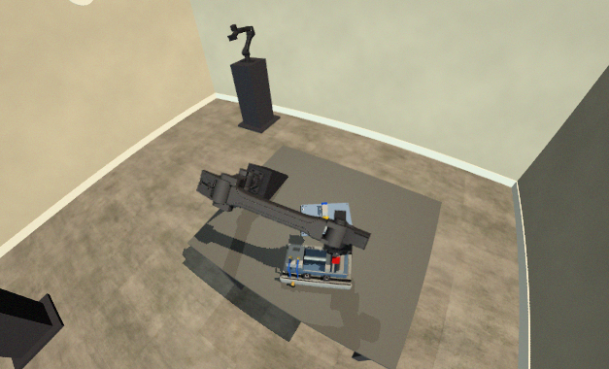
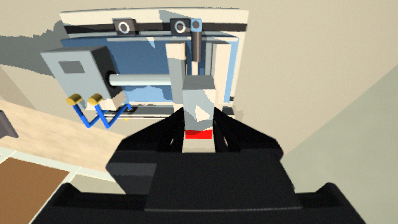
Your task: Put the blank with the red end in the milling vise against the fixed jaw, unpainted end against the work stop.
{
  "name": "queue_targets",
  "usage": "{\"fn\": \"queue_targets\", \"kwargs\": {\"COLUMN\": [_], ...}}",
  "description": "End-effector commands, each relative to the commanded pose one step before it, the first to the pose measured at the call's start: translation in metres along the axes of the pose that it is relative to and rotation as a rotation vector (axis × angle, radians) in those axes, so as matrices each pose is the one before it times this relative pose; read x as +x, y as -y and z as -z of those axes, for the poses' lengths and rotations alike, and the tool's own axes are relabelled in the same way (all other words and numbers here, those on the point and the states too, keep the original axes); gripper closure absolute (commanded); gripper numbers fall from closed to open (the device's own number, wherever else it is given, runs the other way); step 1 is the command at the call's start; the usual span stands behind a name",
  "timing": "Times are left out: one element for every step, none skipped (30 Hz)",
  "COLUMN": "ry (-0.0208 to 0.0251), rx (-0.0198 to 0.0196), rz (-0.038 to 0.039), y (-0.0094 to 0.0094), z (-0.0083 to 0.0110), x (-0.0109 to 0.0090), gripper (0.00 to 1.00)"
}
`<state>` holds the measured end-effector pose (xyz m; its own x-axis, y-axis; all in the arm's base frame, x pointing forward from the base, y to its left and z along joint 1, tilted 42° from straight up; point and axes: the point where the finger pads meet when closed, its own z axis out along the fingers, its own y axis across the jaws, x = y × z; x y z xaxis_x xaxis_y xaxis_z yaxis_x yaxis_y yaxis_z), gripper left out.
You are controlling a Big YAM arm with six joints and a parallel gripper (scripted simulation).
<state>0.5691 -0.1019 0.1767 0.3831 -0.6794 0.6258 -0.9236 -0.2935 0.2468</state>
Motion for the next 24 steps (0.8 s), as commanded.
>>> {"fn": "queue_targets", "kwargs": {"ry": [-0.00746,0.00000,0.00000,0.00000,0.00000,0.00000,0.00000,0.00000,0.00000,0.00000,0.00000,0.00000,0.00000,0.00000,0.00000,0.00000,0.00002,0.00004,0.00008,0.00013,0.00018,0.00024,0.00026,0.00017], "rx": [0.01498,0.00000,0.00000,0.00000,0.00000,0.00000,0.00000,0.00000,0.00000,0.00000,0.00000,0.00000,0.00000,0.00000,0.00000,-0.00001,-0.00005,-0.00012,-0.00023,-0.00036,-0.00051,-0.00066,-0.00074,-0.00049], "rz": [-0.01470,0.00000,0.00000,0.00000,0.00000,0.00000,0.00000,0.00000,0.00000,0.00000,0.00000,0.00000,0.00000,0.00000,0.00000,0.00000,0.00000,-0.00002,-0.00008,-0.00017,-0.00028,-0.00044,-0.00055,-0.00035], "y": [0.00734,0.00000,0.00000,0.00000,0.00000,0.00000,0.00000,0.00000,0.00000,0.00000,0.00000,0.00000,0.00000,0.00000,0.00000,0.00000,-0.00001,-0.00004,-0.00007,-0.00010,-0.00015,-0.00022,-0.00026,-0.00019], "z": [0.00889,0.00000,0.00000,0.00000,0.00000,0.00000,0.00000,0.00000,0.00000,0.00000,0.00000,0.00000,0.00000,0.00000,0.00000,0.00000,-0.00004,-0.00009,-0.00018,-0.00028,-0.00039,-0.00051,-0.00059,-0.00048], "x": [0.01545,0.00000,0.00000,0.00000,0.00000,0.00000,0.00000,0.00000,0.00000,0.00000,0.00000,0.00000,0.00000,0.00000,0.00000,0.00000,0.00002,0.00004,0.00008,0.00013,0.00019,0.00027,0.00033,0.00024], "gripper": [1.00,1.00,1.00,1.00,1.00,1.00,1.00,1.00,1.00,1.00,1.00,1.00,1.00,1.00,1.00,1.00,1.00,1.00,1.00,1.00,1.00,1.00,1.00,1.00]}}
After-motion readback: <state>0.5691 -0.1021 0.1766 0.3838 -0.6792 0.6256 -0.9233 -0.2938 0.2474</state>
